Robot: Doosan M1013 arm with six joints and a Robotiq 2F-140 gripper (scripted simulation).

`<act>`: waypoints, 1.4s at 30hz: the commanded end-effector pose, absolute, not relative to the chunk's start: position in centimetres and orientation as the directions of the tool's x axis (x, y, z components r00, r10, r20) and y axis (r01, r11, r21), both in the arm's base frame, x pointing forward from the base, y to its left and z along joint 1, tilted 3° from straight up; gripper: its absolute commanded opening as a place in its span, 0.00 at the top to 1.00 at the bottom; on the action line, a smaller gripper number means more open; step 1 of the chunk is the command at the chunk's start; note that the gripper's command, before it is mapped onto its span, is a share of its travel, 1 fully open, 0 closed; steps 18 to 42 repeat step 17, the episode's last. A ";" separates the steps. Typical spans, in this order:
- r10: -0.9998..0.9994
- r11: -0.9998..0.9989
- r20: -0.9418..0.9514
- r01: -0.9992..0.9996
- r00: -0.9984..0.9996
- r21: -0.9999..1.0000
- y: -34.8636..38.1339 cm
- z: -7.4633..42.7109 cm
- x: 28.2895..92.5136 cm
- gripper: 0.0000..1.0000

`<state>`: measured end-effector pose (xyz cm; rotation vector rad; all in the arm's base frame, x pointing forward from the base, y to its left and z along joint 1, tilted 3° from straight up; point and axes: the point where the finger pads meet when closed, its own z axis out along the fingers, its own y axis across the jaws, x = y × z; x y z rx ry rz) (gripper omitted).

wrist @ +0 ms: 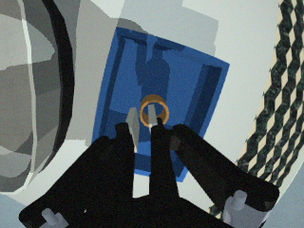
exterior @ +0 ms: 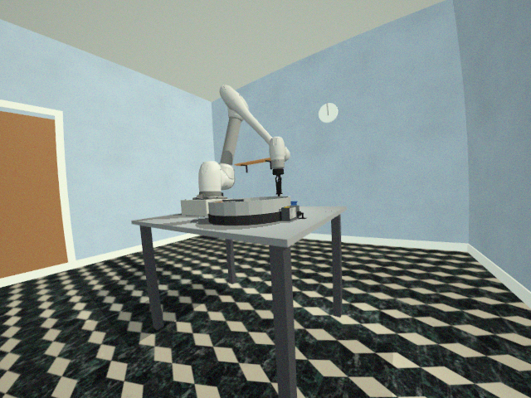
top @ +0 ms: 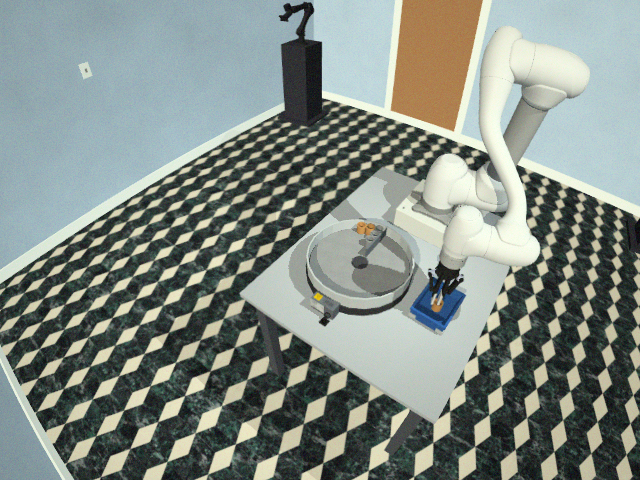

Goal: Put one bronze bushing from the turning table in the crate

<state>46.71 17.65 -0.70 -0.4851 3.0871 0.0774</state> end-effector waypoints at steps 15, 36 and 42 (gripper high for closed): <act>-0.306 0.951 -0.023 -0.307 -0.952 0.047 17.3 5.4 46.6 0.90; -0.306 0.951 -0.023 -0.307 -0.952 0.047 17.3 6.2 46.6 0.90; -0.306 0.951 -0.023 -0.307 -0.952 0.047 17.3 6.2 46.6 0.90</act>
